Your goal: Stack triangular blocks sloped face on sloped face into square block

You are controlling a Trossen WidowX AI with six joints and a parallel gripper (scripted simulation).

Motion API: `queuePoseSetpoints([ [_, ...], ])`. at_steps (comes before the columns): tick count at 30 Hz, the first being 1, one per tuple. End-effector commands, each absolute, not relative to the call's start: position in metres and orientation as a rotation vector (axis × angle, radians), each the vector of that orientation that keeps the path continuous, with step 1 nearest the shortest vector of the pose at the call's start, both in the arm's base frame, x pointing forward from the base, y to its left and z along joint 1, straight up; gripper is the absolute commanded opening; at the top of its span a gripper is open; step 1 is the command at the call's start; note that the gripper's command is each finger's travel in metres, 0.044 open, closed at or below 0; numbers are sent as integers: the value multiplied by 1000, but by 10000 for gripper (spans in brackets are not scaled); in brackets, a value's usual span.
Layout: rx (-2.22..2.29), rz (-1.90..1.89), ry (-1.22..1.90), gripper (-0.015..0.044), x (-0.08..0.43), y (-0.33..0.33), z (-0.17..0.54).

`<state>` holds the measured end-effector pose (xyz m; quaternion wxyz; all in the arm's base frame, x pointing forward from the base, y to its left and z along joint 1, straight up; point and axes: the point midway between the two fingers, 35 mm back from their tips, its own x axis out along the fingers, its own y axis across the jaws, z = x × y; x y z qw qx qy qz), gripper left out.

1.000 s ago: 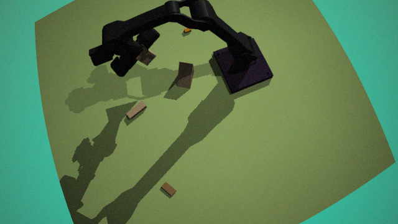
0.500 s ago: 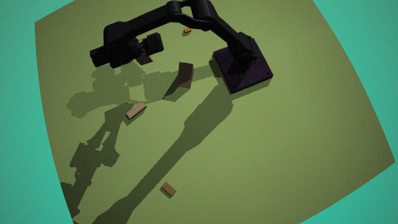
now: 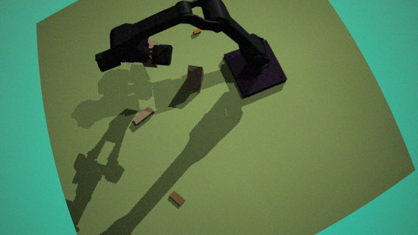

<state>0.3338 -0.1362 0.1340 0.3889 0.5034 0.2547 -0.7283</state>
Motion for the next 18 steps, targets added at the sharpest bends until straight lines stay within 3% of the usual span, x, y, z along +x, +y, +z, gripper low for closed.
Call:
queuePoseSetpoints([
  [1,1287,-1853,632,0,333,-130,136],
  [18,1339,-1791,618,0,316,-53,160],
])
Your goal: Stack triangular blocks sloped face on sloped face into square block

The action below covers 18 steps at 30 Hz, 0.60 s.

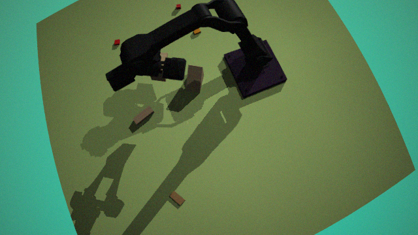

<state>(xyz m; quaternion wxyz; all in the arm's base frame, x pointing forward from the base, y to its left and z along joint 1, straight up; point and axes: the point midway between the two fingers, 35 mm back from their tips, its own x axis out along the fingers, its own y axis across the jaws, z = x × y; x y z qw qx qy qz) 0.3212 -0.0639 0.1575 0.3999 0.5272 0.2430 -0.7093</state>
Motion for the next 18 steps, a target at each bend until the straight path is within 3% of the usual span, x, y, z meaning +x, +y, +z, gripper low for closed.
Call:
queuePoseSetpoints([
  [1,1342,-1787,618,0,315,-48,161],
  [18,1394,-1732,621,0,273,19,181],
])
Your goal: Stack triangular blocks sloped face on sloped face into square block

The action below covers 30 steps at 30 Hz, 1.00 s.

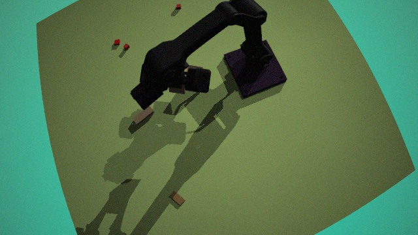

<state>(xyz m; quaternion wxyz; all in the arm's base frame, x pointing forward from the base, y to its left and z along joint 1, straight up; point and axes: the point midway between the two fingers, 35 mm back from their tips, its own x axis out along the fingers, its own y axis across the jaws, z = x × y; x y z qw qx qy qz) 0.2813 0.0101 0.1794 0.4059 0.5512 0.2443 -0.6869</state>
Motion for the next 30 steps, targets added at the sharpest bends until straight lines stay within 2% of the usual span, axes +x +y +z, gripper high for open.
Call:
queuePoseSetpoints([
  [1,1396,-1729,621,0,270,22,182],
  [7,1400,-1729,622,0,262,29,181],
  [30,1312,-1895,611,0,253,-2,95],
])
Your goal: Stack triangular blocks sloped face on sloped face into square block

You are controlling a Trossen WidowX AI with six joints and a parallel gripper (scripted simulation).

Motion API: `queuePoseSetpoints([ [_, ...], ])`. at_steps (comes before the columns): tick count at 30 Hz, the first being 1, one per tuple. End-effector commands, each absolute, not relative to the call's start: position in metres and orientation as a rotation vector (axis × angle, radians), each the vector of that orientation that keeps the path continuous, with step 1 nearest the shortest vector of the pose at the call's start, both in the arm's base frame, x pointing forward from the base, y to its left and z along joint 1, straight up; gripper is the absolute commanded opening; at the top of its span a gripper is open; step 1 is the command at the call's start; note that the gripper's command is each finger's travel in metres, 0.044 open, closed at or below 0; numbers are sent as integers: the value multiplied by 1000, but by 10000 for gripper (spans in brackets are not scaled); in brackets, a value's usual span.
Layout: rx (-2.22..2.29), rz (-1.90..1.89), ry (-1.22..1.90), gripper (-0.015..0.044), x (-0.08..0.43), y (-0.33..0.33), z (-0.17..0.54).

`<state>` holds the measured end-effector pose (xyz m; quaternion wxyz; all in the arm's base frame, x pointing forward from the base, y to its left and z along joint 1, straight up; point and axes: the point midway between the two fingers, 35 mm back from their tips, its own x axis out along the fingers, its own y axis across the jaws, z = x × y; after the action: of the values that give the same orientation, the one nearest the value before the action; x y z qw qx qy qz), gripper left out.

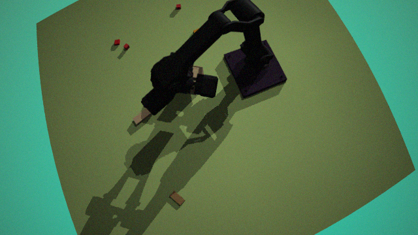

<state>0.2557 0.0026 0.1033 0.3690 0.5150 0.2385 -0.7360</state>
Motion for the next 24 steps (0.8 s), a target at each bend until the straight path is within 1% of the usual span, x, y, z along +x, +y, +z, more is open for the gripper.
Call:
queuePoseSetpoints([
  [1,1312,-1895,611,0,252,-3,90],
  [5,1312,-1895,611,0,249,-6,80],
  [24,1308,-1894,611,0,248,-7,80],
])
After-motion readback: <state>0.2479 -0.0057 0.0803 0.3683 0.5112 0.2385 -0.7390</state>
